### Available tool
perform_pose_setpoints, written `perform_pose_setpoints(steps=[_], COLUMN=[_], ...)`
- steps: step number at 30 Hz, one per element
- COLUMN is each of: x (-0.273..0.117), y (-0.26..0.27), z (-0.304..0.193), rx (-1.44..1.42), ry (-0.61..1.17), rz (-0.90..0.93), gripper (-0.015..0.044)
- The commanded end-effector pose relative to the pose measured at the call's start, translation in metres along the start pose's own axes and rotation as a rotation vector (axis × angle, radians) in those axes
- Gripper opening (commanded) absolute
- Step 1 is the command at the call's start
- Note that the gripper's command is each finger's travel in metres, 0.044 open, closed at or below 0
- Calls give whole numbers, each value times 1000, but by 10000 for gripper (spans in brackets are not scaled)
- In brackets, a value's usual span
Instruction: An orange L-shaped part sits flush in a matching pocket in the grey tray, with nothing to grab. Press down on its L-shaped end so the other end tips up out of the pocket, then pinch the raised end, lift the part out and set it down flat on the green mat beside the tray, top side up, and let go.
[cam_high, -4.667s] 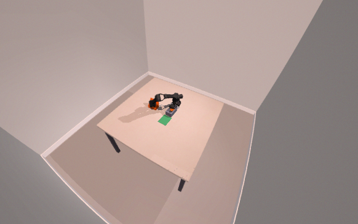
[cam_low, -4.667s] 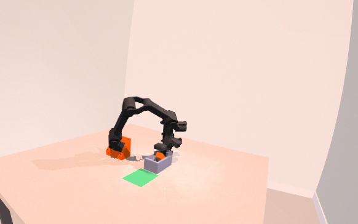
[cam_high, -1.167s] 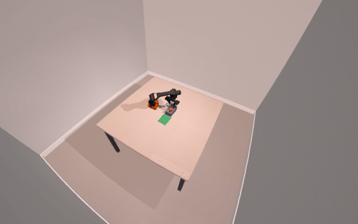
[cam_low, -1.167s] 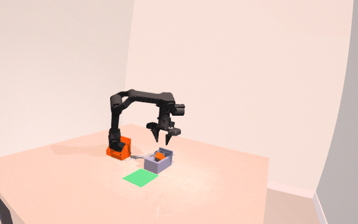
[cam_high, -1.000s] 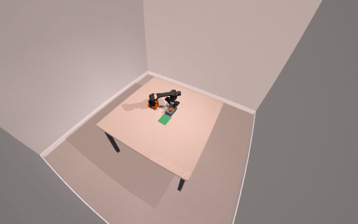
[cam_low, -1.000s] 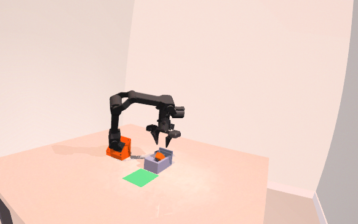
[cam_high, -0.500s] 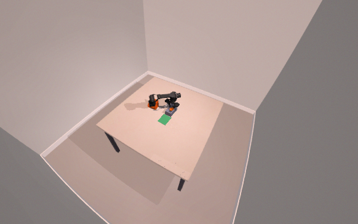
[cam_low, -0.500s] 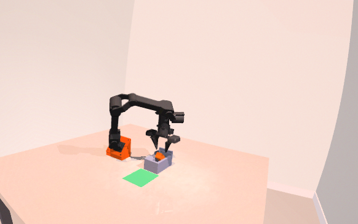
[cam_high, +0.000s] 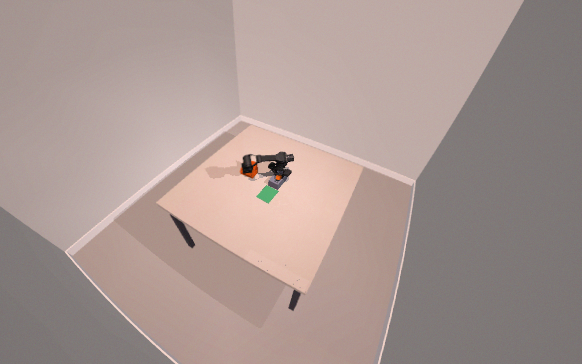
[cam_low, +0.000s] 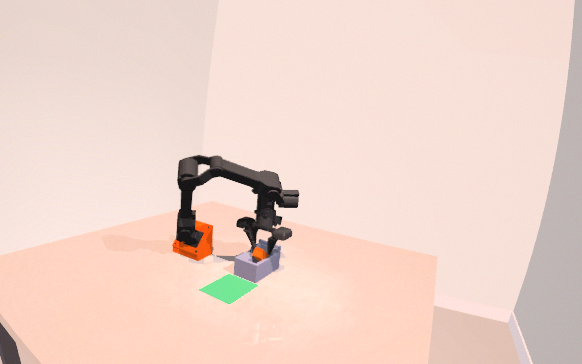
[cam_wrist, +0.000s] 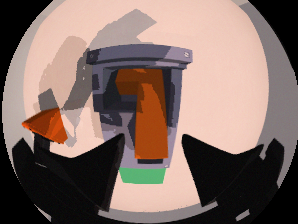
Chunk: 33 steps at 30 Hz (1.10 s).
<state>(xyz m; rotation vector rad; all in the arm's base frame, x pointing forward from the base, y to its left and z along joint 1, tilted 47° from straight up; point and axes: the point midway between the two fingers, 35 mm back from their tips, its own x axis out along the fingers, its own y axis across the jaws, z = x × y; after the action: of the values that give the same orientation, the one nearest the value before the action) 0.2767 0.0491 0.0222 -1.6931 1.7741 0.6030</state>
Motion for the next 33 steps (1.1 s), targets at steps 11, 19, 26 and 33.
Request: perform_pose_setpoints(steps=[11, 19, 26, 33], x=[13, 13, 13, 12], y=[1, 1, 1, 1], z=[-1, -1, -1, -1], rx=[0, 0, 0, 0], ry=[2, 2, 2, 2], rz=[2, 2, 2, 2], gripper=[228, 115, 30, 0])
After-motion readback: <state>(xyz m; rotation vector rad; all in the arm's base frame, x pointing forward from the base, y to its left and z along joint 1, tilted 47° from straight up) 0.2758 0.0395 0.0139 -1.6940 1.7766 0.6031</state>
